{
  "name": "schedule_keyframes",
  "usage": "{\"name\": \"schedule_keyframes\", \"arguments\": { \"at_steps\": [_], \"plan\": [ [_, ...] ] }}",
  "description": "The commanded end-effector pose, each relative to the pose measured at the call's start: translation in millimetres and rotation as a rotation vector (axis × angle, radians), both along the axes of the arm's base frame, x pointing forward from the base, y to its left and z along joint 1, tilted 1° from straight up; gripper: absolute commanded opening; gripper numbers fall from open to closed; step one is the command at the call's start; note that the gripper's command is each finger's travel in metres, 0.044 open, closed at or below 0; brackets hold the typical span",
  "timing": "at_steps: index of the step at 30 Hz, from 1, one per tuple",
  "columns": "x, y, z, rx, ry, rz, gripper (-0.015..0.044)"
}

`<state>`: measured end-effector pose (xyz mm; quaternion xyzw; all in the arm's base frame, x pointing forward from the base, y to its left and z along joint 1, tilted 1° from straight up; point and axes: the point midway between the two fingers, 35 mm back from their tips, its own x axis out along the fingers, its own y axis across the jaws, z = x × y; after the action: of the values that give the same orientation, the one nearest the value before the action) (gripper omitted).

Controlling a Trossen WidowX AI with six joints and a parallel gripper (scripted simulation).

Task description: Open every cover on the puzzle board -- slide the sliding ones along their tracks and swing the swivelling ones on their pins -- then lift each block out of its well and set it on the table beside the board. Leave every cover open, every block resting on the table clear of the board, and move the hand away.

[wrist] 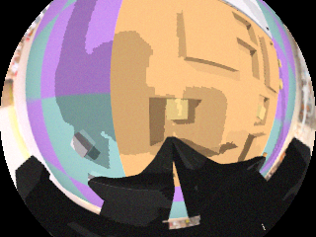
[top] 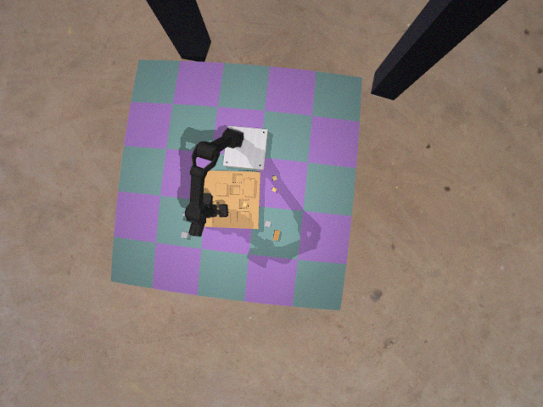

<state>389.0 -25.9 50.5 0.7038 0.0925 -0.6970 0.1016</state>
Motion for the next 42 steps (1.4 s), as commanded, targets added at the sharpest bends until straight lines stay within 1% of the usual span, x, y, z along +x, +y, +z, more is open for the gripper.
{"name": "schedule_keyframes", "arguments": {
  "at_steps": [1, 10, 11, 42],
  "plan": [
    [13, 2, -1, 0.006, -0.041, -0.001, 0.0],
    [13, 2, -1, 0.006, -0.041, -0.001, 0.0],
    [0, 0, 0, 0.0, 0.001, 0.0, 0.0],
    [-36, -3, 10, 0.005, -0.037, -0.001, 0.0]
  ]
}}
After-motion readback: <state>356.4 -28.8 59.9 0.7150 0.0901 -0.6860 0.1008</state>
